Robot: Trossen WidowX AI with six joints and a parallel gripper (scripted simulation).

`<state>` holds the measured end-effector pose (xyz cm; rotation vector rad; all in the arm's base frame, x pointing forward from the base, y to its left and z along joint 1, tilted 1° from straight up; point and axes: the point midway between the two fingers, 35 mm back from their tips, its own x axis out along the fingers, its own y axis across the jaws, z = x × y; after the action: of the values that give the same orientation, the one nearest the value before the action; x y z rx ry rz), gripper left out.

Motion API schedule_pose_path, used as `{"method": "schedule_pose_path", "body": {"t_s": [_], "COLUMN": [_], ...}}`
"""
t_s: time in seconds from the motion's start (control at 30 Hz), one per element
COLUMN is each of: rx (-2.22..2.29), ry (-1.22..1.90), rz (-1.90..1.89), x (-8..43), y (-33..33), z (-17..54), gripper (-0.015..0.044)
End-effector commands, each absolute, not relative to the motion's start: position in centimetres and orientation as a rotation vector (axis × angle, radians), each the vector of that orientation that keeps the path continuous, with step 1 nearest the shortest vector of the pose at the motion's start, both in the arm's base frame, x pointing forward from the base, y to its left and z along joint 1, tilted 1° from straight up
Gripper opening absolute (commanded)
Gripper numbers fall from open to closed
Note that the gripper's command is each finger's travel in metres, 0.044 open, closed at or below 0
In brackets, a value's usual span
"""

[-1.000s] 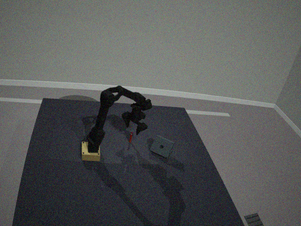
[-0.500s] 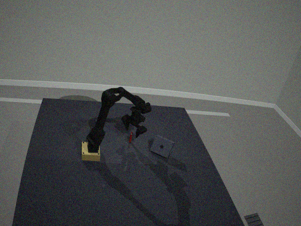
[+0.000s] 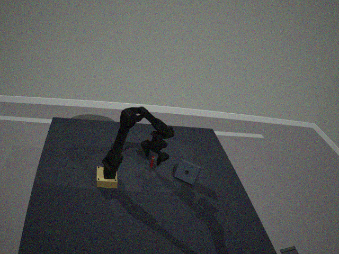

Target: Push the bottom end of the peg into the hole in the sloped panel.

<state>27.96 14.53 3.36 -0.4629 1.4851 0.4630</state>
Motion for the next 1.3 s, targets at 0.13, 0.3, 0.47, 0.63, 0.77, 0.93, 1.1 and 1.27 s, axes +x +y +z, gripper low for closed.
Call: {"method": "schedule_pose_path", "body": {"t_s": [0.13, 0.3, 0.47, 0.63, 0.77, 0.93, 1.1, 1.27], "rx": [-0.463, -0.463, -0.463, -0.463, -0.463, -0.463, -0.464, -0.464], "ry": [1.488, 1.488, 1.488, 1.488, 1.488, 1.488, 1.488, 1.489], "rz": [0.463, 0.463, 0.463, 0.463, 0.463, 0.462, 0.461, 0.459], "x": [27.9, 27.9, 27.9, 27.9, 27.9, 27.9, 28.0, 28.0], "y": [14.5, 14.5, 14.5, 14.5, 14.5, 14.5, 14.6, 14.6], "z": [2.9, 2.9, 2.9, 2.9, 2.9, 3.3, 5.2, 7.5], "gripper": [0.0414, 0.0282, 0.0151, 0.002, 0.0, 0.0, 0.0, 0.0]}}
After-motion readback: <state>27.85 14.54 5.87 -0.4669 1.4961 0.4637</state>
